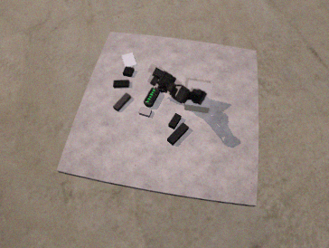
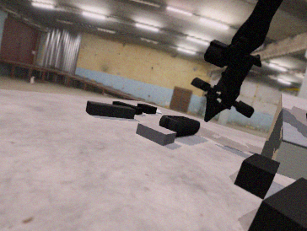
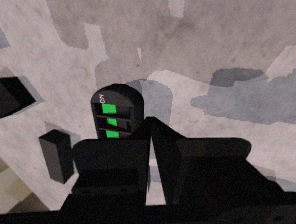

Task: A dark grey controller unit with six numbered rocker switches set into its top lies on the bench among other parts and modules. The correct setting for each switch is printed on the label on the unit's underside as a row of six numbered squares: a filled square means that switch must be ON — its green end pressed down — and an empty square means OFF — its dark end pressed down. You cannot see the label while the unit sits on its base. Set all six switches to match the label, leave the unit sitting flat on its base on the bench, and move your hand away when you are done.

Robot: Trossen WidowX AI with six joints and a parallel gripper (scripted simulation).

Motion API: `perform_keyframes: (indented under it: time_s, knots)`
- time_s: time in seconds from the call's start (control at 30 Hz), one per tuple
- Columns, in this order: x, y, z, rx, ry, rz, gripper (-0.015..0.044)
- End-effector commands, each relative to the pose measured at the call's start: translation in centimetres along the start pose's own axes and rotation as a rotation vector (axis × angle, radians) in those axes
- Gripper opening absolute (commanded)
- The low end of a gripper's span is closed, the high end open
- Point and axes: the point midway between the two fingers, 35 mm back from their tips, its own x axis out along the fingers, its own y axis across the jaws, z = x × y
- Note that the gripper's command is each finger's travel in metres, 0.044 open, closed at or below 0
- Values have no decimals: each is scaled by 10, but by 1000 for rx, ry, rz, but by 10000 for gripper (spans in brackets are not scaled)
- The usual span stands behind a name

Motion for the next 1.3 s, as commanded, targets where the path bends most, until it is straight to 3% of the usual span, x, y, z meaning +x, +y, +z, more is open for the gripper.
perform_keyframes:
  time_s: [0.0, 0.53, 1.27]
  knots:
    - [-2, 0, 0, -1, -6, 16, 0]
    - [10, 57, -25, -10, -2, -181, 0]
    - [28, 114, -97, -10, -1, -544, 0]
